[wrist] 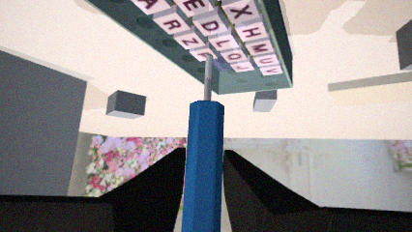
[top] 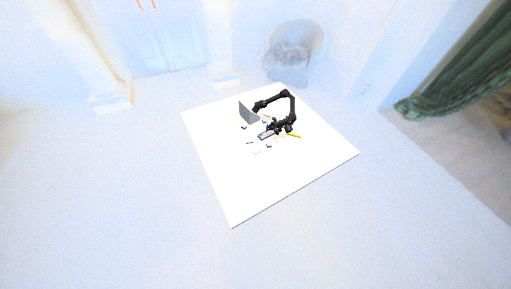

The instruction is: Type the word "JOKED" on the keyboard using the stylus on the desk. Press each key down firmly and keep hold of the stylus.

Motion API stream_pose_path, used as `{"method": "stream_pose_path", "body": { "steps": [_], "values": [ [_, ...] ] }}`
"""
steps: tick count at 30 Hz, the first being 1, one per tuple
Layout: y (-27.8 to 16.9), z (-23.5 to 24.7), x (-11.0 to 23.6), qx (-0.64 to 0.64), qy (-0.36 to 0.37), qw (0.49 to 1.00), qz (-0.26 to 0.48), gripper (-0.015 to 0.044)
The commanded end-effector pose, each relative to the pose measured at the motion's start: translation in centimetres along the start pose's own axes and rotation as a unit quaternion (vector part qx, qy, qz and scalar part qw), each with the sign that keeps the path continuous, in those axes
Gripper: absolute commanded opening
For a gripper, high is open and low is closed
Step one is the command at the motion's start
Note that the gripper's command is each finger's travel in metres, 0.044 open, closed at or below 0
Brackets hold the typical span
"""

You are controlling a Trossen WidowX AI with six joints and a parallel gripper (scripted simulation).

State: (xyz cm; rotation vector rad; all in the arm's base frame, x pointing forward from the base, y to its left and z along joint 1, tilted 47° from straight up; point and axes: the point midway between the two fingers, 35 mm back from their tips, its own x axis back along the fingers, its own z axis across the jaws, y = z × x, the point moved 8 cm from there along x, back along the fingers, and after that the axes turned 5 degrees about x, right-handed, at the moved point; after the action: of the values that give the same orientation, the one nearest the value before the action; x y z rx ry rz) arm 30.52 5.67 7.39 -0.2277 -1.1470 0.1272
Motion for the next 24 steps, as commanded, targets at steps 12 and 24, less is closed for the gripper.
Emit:
{"method": "stream_pose_path", "body": {
  "steps": [12,24],
  "values": [
    [0.5,0.0,-0.1,-0.002,0.000,1.000,-0.001,0.0081],
    [1.0,-0.1,-0.5,-0.002,0.000,1.000,-0.001,0.0081]
  ]
}}
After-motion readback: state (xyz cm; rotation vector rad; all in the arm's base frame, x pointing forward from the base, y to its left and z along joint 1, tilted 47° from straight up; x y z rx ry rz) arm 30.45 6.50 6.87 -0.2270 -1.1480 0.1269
